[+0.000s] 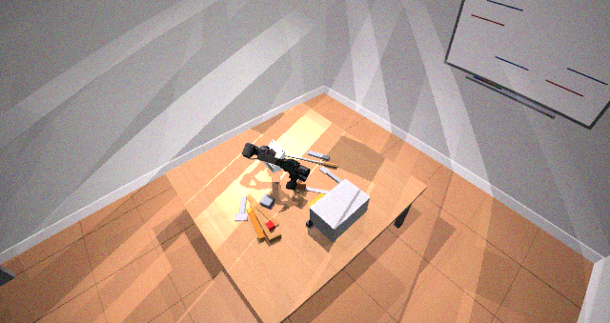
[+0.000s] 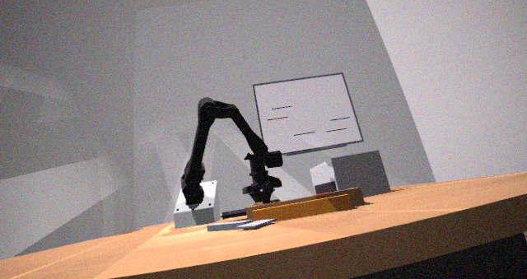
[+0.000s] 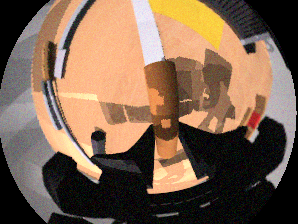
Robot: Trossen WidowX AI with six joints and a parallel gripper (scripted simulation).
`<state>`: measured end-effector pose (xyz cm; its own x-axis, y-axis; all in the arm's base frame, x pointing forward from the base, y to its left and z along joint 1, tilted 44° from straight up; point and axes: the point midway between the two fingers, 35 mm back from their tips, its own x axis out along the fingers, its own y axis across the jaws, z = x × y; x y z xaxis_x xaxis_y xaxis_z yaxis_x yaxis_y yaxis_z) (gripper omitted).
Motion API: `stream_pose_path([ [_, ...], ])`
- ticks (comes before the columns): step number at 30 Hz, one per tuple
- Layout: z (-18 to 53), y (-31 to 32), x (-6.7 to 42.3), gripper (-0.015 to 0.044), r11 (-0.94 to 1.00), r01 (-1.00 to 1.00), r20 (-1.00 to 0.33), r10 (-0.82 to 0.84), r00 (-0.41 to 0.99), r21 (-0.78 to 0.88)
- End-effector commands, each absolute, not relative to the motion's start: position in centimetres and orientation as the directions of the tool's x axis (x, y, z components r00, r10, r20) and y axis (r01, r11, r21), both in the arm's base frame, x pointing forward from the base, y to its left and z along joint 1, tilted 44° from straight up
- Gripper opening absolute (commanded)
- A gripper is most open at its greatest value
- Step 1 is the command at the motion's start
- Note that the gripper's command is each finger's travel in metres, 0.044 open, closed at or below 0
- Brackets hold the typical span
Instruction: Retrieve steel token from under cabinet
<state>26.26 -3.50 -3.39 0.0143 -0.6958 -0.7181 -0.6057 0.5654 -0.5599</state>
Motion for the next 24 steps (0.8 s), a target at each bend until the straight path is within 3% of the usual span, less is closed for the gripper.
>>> stream_pose_path([
  [1, -3.7, -3.0, 26.5, 0.0000, 0.564, -0.607, -0.719, -0.695, 0.017, -0.559],
  [24, -5.6, -1.1, 26.4, 0.0000, 0.565, -0.607, -0.720, -0.694, 0.017, -0.559],
])
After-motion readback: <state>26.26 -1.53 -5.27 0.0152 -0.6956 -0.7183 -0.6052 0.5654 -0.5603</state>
